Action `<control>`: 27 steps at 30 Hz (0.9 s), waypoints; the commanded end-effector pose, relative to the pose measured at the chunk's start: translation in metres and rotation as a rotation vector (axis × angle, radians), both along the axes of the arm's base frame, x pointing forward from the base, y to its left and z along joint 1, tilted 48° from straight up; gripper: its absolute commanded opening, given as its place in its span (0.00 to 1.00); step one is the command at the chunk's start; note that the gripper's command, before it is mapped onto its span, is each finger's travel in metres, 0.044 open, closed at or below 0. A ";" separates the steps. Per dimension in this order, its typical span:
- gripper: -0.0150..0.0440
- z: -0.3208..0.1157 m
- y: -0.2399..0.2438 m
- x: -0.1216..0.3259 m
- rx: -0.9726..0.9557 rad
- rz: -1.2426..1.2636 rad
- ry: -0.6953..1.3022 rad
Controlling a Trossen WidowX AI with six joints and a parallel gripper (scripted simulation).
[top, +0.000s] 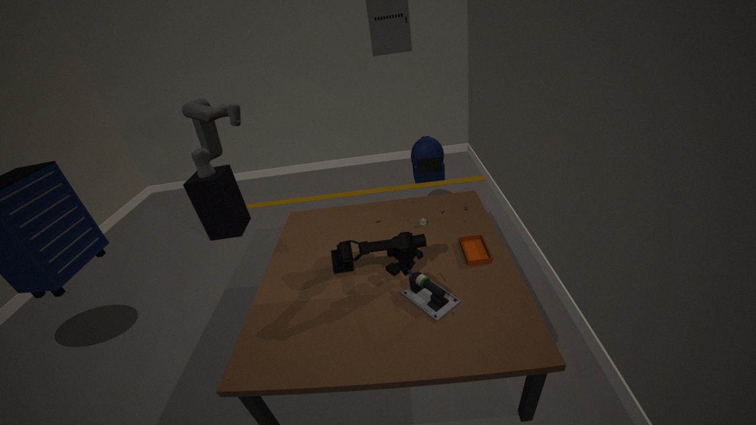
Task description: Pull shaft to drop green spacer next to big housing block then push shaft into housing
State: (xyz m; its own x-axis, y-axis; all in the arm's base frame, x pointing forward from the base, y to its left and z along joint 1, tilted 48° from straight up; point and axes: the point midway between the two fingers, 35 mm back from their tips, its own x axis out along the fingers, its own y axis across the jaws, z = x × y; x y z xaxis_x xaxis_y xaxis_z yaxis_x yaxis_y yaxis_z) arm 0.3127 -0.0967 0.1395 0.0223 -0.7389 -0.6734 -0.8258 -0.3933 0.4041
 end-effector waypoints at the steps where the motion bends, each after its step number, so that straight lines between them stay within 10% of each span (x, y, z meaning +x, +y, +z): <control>1: 0.25 0.000 0.001 0.000 0.002 -0.003 -0.003; 27: 0.25 -0.002 0.002 -0.002 0.002 -0.003 -0.003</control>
State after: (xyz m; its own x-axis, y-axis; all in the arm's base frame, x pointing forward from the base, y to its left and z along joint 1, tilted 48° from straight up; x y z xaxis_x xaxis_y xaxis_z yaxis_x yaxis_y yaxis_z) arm 0.3114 -0.0954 0.1380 0.0224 -0.7390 -0.6734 -0.8260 -0.3931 0.4040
